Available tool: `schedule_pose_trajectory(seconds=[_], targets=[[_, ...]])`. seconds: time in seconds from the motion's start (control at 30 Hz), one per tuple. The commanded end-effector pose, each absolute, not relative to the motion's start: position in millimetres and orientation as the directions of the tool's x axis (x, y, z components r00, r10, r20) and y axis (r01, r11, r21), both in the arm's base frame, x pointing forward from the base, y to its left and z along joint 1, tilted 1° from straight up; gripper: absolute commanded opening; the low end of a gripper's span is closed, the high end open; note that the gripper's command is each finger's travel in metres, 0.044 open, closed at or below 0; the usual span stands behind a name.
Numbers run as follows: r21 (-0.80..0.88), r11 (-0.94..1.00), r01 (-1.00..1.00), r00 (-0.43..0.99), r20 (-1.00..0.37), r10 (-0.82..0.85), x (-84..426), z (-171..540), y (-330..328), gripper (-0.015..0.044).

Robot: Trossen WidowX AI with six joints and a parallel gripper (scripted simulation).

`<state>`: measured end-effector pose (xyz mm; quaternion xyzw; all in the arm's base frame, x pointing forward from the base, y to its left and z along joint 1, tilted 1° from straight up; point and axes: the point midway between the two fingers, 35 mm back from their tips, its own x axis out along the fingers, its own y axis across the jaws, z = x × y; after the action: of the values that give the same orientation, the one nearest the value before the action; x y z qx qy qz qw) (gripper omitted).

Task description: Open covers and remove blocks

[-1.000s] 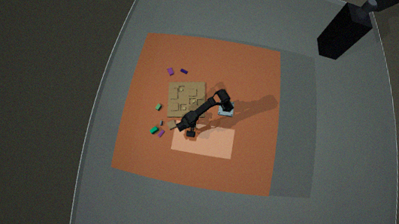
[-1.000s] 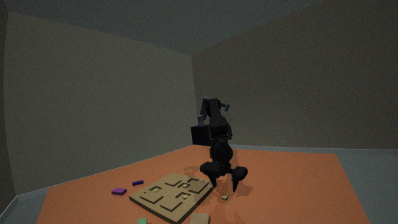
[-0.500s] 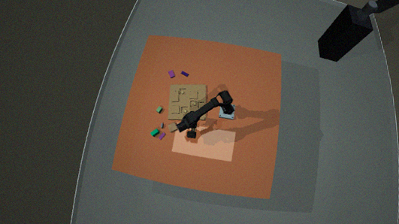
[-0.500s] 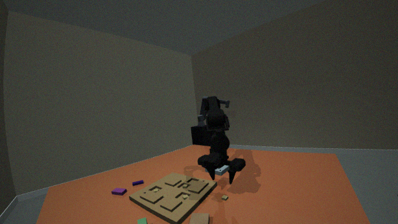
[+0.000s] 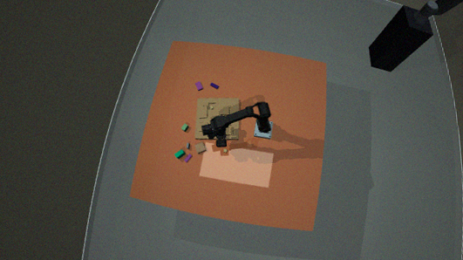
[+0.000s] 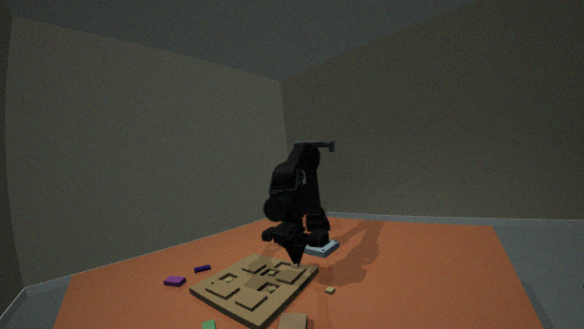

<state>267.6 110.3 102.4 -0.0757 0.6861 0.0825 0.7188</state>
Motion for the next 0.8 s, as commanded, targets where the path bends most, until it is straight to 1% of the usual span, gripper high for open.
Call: schedule_pose_trajectory(seconds=[0.0,0.53,0.77], targets=[[0.0,0.961,-0.278,0.04,-0.999,0.011,270,101,84,0.0],[-0.016,0.884,-0.467,0.038,-0.999,0.001,265,99,-7,0.0],[-0.017,0.88,-0.475,0.038,-0.999,0.001,265,97,-10,0.0]])
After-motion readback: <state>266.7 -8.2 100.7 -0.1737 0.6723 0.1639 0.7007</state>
